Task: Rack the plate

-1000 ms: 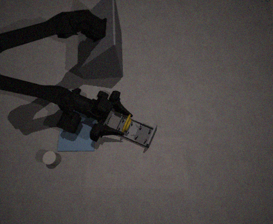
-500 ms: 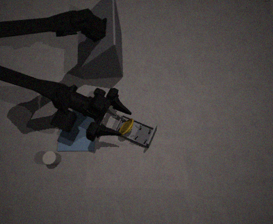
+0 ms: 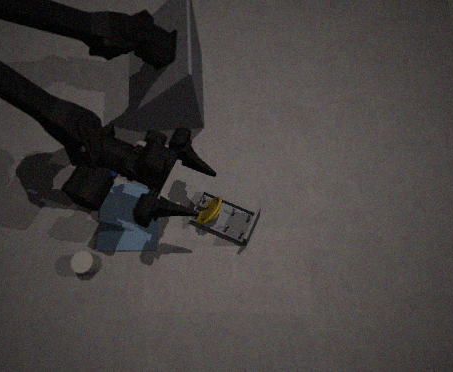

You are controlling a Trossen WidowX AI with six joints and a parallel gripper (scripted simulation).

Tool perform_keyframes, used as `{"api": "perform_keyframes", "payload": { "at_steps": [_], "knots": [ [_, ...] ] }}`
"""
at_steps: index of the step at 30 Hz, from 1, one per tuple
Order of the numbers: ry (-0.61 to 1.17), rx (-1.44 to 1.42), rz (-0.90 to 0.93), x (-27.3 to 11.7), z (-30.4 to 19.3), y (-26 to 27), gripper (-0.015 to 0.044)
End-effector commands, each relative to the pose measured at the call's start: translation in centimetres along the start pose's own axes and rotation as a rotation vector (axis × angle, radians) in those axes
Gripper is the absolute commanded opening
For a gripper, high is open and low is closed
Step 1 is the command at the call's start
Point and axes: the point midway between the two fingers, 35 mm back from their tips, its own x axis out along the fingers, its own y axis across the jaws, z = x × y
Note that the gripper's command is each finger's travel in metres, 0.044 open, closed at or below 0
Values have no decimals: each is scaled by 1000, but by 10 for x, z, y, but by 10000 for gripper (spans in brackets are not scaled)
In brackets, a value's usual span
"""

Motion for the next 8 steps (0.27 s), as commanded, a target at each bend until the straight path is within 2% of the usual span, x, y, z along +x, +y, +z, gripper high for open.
{"api": "perform_keyframes", "payload": {
  "at_steps": [1, 8],
  "knots": [
    [53, 96, 39, 2, 1, 1, 400],
    [171, 289, 112, 3, 3, 9, 400]
  ]
}}
